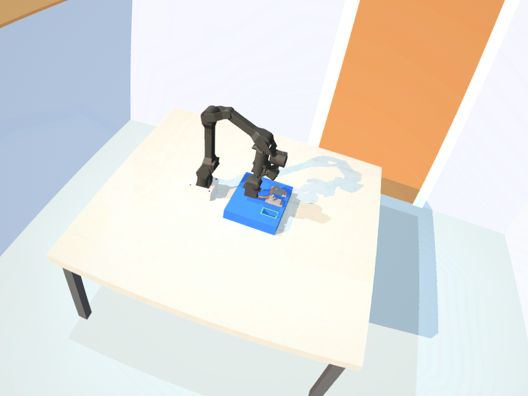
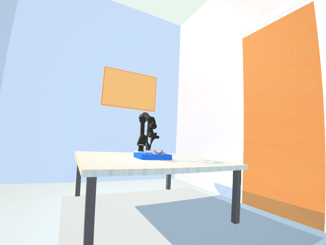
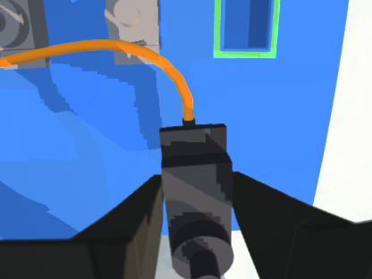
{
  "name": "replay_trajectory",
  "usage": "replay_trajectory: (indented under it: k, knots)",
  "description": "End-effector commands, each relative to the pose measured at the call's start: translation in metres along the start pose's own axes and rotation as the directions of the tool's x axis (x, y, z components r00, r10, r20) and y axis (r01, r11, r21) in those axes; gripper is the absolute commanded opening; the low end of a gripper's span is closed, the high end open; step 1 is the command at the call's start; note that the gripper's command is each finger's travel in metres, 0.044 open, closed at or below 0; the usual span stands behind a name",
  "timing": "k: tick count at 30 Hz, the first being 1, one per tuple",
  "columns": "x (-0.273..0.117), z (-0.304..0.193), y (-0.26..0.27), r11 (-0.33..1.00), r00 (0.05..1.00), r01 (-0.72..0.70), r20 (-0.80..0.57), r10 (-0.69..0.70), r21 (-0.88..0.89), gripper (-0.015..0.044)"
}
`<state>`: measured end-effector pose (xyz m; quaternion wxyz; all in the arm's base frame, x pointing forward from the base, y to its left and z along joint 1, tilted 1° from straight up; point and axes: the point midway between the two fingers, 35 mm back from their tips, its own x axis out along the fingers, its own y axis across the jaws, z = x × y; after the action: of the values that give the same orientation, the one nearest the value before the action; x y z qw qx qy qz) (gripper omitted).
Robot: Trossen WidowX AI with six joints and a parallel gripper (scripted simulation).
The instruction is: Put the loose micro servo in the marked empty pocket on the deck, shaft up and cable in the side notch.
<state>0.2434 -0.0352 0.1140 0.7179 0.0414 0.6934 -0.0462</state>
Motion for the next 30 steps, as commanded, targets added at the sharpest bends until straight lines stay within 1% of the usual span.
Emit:
replay_trajectory:
  k: [1,7,14,22,30]
  knots:
    - [-0.002,0.002,-0.002,0.986,1.000,-0.004,0.006,0.003,0.167,0.0000]
    - [-0.002,0.001,-0.006,0.930,1.000,-0.005,0.005,0.003,0.368,0.0000]
    - [-0.002,0.001,-0.010,0.813,1.000,-0.005,0.004,0.003,0.582,0.0000]
    - [-0.002,0.001,-0.014,0.624,1.000,-0.005,0.003,0.004,0.782,0.0000]
    - [-0.002,0.000,-0.018,0.388,1.000,-0.003,0.001,0.004,0.922,0.0000]
